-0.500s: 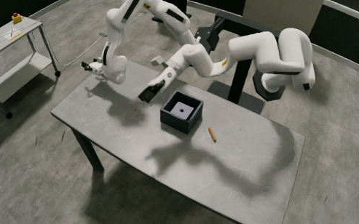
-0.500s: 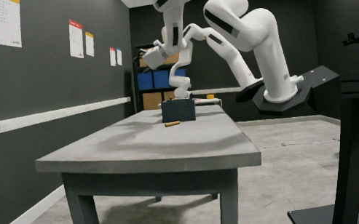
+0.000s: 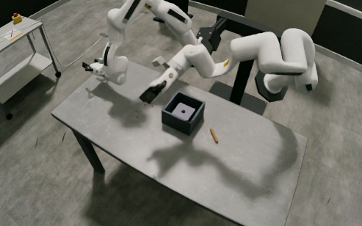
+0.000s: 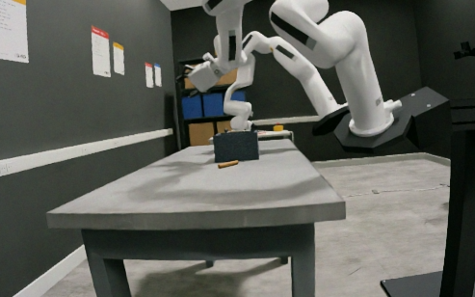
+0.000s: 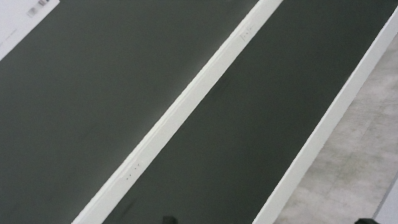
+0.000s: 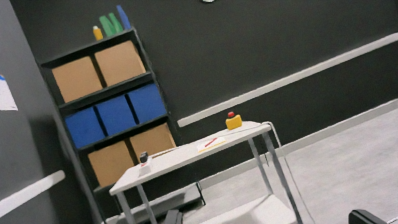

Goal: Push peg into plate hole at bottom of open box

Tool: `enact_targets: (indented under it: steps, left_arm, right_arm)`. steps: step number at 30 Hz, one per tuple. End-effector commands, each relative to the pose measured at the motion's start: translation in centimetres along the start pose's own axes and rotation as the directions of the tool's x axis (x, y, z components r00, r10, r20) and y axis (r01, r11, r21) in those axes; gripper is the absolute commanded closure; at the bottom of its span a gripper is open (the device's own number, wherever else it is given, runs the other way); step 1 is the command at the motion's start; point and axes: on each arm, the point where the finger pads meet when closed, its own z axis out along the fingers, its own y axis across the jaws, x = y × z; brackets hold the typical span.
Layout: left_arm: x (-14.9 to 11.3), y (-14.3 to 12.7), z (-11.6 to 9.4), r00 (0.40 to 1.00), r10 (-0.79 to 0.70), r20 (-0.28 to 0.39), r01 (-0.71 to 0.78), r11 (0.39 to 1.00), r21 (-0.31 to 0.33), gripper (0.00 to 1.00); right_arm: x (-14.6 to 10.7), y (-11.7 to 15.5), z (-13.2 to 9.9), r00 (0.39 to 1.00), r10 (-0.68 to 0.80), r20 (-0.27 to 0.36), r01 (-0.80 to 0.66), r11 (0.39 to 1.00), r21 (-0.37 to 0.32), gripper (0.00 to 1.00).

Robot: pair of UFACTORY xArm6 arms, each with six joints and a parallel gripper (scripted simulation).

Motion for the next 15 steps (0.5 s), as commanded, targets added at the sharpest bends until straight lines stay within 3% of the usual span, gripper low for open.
enact_targets:
  steps: [1, 7, 10, 15]
  left_arm:
    - [0.1, -0.1, 0.0, 1.000, -0.001, -0.001, 0.001, 1.000, 0.001, 0.00]
    - [-1.4, -0.3, 0.0, 0.997, -0.058, 0.044, 0.059, 0.998, -0.015, 0.00]
    - [-5.2, -0.5, -0.1, 0.968, -0.194, 0.159, 0.201, 0.979, -0.034, 0.00]
    - [-10.9, -0.7, -1.1, 0.854, -0.394, 0.340, 0.421, 0.907, -0.008, 0.00]
  right_arm:
    - [0.1, -0.1, 0.0, 1.000, 0.002, -0.001, -0.002, 1.000, 0.000, 0.00]
    - [0.1, 0.0, 0.1, 1.000, 0.004, -0.002, -0.004, 1.000, -0.002, 0.00]
    - [0.2, 0.2, 0.2, 1.000, 0.012, -0.004, -0.012, 1.000, -0.009, 0.00]
    - [0.7, 0.8, 0.7, 0.999, 0.043, -0.016, -0.043, 0.998, -0.036, 0.00]
